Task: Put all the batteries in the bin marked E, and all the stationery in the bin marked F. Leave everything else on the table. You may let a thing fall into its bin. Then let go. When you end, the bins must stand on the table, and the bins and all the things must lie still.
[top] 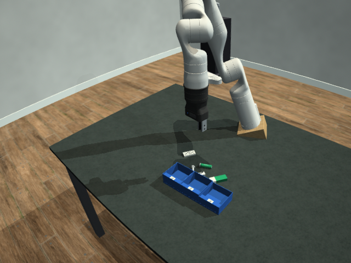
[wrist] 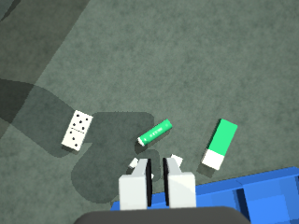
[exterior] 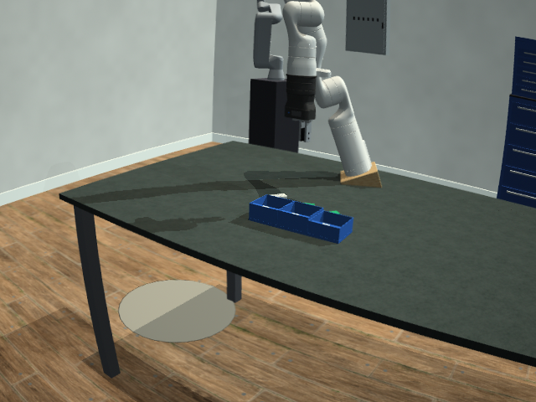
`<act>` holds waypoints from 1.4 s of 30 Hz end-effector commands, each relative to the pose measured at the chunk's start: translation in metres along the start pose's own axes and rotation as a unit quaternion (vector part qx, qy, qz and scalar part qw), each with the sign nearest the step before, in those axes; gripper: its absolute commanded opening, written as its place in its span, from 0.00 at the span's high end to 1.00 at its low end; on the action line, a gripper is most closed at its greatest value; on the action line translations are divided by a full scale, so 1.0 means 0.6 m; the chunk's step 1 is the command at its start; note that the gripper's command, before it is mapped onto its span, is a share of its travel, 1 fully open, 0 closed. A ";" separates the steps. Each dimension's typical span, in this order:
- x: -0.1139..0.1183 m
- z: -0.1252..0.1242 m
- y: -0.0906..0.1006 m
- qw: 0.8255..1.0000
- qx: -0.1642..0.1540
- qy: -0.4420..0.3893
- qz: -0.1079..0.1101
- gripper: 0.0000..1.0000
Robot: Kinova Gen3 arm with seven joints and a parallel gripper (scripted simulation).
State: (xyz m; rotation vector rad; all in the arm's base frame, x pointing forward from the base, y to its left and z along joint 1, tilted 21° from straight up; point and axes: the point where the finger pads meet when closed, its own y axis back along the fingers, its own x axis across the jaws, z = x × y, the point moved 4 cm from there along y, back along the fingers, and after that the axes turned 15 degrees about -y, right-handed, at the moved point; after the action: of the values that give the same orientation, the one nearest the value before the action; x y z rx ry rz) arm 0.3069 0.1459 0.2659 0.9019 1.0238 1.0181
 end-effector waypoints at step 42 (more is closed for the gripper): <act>0.010 0.168 -0.195 0.546 -0.001 -0.838 -0.002 0.69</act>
State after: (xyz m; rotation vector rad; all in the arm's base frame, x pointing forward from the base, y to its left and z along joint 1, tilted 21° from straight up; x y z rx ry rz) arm 0.4342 0.0972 0.1859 1.3056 -0.5659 -0.1410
